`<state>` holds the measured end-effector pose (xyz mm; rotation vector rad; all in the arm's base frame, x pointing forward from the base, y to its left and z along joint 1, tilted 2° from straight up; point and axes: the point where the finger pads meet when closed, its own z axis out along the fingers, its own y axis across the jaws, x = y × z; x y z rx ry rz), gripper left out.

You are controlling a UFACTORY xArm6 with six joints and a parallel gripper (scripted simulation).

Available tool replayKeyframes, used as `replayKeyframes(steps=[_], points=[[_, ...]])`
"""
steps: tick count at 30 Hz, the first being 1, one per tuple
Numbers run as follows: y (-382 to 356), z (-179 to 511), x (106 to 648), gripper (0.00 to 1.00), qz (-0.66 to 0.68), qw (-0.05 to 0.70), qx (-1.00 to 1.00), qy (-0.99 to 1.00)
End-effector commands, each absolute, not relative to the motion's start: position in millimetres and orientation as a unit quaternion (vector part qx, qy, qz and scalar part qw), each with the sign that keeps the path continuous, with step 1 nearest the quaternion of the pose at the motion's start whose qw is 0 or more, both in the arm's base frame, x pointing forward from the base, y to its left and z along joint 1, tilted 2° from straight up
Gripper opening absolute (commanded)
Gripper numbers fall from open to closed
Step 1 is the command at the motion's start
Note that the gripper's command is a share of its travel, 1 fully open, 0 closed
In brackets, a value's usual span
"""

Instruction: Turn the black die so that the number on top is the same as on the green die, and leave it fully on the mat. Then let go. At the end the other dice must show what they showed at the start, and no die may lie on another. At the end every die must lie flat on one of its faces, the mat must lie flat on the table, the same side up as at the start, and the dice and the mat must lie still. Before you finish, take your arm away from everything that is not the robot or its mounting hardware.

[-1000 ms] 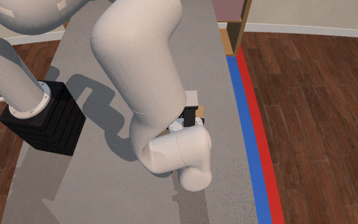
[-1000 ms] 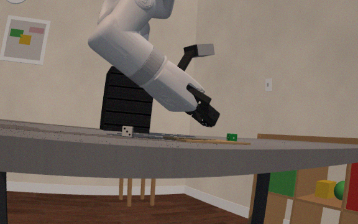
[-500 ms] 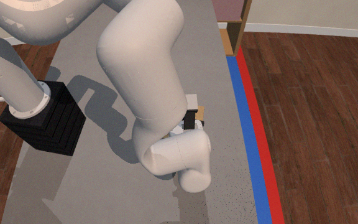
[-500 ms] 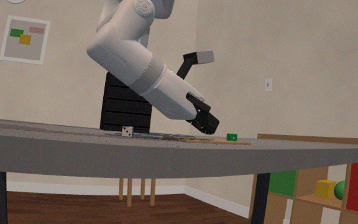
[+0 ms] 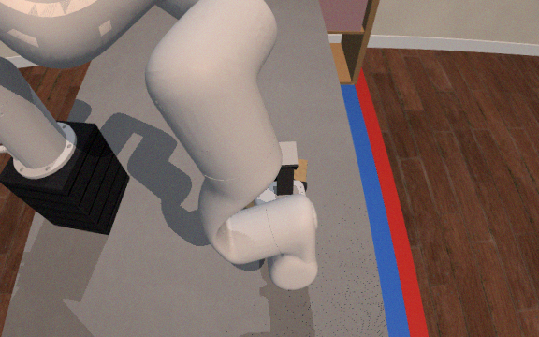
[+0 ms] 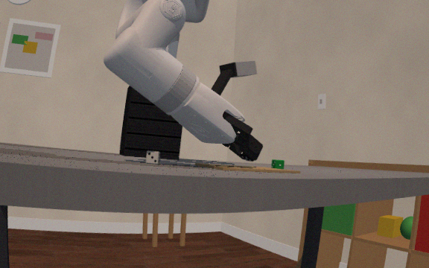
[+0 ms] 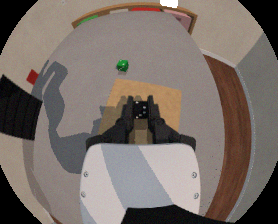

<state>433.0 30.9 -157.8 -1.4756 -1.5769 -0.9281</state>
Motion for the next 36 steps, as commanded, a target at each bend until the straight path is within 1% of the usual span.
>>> replayKeyframes(steps=[1,36], points=[[30.4,-156.8,434.4,0.15,-0.365,0.384,-0.579,-0.620],[30.7,-165.7,434.5,0.15,-0.365,0.384,-0.579,-0.620]])
